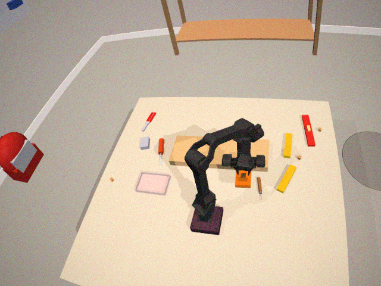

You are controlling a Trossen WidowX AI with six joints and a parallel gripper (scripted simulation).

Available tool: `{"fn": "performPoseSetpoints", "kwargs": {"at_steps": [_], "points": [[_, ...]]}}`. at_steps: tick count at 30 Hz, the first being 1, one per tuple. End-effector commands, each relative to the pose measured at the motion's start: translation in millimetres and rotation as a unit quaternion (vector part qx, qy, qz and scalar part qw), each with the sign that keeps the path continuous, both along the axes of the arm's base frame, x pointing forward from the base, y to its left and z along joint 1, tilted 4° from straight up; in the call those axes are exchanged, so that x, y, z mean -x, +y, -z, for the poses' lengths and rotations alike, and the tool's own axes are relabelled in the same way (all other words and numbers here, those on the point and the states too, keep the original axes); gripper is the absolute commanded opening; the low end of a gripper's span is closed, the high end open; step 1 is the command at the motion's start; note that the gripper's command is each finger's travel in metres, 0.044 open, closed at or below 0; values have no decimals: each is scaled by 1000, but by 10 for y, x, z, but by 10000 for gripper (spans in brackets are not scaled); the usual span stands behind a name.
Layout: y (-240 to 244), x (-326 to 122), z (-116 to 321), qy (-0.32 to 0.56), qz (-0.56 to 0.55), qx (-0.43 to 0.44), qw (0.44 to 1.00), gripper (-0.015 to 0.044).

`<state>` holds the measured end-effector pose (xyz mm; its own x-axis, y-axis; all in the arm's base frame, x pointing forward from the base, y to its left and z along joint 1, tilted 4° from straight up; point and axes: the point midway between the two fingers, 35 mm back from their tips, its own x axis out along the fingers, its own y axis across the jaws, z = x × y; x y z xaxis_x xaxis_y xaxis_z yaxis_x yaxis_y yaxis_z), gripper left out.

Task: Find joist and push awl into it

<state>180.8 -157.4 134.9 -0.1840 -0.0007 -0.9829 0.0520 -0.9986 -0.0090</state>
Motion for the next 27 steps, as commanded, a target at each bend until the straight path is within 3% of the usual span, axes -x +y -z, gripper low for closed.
{"fn": "performPoseSetpoints", "kwargs": {"at_steps": [1, 14, 27], "points": [[-30, -77, -47, -15, -48, -4, 999, 0], [-118, -343, -80, -53, -271, -29, 961, 0], [-202, -609, -123, -82, -484, -35, 871, 0]]}}
